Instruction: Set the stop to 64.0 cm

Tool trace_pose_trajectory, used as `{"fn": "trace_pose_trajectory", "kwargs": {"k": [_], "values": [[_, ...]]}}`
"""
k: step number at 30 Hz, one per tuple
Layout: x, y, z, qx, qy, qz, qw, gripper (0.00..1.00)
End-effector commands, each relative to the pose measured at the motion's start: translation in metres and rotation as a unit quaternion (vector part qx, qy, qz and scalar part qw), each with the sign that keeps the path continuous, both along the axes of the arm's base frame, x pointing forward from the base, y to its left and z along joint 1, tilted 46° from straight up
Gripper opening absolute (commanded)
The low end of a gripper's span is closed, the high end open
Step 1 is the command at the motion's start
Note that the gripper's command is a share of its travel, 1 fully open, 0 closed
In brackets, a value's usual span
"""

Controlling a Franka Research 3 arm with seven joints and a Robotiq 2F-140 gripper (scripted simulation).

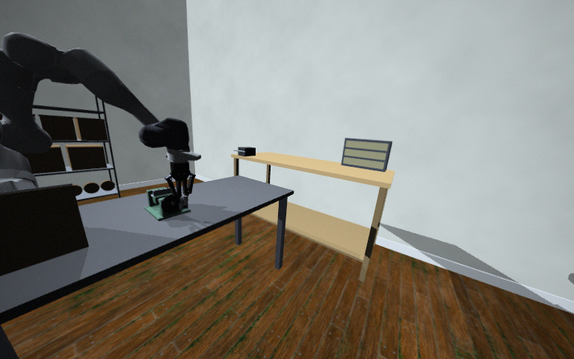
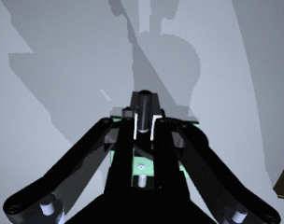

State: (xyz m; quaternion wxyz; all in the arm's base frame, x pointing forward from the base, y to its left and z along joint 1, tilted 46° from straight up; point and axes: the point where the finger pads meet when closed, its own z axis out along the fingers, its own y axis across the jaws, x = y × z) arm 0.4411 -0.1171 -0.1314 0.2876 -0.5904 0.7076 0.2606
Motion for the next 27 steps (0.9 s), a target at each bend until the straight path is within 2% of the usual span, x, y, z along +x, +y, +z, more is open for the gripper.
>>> {"fn": "trace_pose_trajectory", "kwargs": {"k": [1, 27], "values": [[-0.0003, 0.0007, -0.0021, -0.001, 0.0, 0.0, 1.0, 0.04], [-0.001, 0.0024, -0.0036, -0.001, 0.0, 0.0, 1.0, 0.04]]}}
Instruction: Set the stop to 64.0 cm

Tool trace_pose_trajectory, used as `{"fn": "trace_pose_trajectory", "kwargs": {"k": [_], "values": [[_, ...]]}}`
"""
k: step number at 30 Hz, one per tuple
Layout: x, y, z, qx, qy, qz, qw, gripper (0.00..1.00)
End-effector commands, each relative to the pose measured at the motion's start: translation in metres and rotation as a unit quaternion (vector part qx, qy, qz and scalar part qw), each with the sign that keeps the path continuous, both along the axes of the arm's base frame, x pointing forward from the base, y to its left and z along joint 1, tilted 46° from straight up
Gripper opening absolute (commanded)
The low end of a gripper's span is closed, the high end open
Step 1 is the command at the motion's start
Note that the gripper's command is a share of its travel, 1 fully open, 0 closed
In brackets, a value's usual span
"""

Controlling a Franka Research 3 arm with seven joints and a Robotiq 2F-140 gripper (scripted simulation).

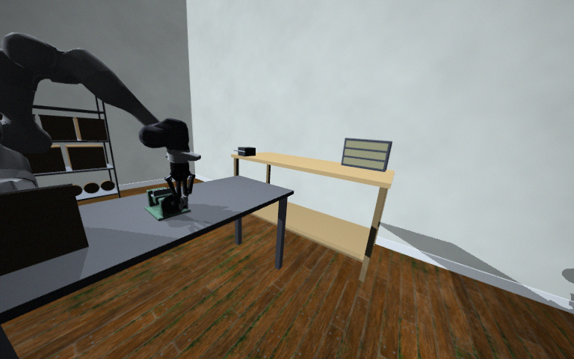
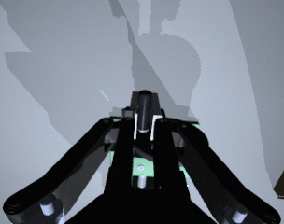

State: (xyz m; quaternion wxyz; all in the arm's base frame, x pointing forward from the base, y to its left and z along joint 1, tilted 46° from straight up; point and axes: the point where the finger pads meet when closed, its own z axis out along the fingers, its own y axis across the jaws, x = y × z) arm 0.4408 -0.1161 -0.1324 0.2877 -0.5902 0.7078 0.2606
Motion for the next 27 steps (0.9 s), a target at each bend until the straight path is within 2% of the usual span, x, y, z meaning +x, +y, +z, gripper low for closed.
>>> {"fn": "trace_pose_trajectory", "kwargs": {"k": [1, 27], "values": [[-0.0007, 0.0013, -0.0026, -0.001, 0.0, 0.0, 1.0, 0.04], [-0.0062, 0.0099, -0.0098, -0.001, 0.0, 0.0, 1.0, 0.04]]}}
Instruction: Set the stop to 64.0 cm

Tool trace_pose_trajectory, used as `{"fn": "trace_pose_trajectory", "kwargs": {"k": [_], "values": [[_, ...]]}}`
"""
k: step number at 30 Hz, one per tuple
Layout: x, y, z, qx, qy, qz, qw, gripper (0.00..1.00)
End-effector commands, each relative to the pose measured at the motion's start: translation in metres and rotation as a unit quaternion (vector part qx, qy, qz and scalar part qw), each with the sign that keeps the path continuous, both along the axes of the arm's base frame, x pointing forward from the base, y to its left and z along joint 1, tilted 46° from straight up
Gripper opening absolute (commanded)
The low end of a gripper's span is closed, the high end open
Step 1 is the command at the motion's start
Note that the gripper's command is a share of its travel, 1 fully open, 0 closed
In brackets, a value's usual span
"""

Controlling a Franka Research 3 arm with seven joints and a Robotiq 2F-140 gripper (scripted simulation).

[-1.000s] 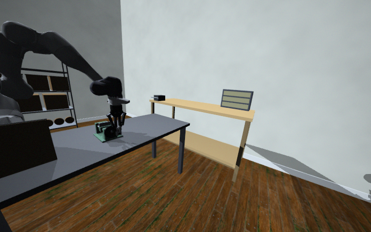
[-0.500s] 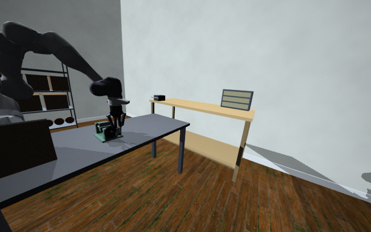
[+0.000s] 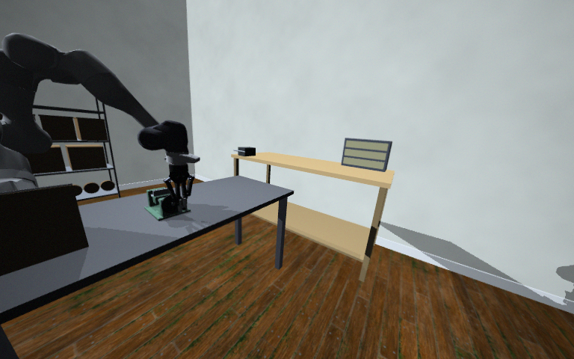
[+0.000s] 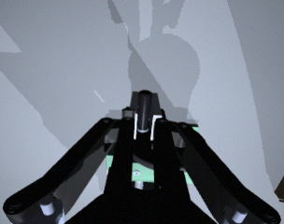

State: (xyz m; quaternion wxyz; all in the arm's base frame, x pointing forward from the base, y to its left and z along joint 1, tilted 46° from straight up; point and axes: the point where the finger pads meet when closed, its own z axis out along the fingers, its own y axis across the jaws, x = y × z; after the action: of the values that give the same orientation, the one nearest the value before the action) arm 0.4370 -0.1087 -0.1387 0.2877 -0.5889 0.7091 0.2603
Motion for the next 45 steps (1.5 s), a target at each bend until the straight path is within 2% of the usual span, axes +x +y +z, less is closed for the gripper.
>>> {"fn": "trace_pose_trajectory", "kwargs": {"k": [1, 26, 45], "values": [[-0.003, 0.003, -0.004, -0.001, 0.0, 0.002, 1.0, 0.04], [-0.017, 0.012, -0.01, -0.001, 0.0, 0.002, 1.0, 0.04], [-0.036, 0.016, -0.01, -0.001, 0.0, 0.002, 1.0, 0.04]]}}
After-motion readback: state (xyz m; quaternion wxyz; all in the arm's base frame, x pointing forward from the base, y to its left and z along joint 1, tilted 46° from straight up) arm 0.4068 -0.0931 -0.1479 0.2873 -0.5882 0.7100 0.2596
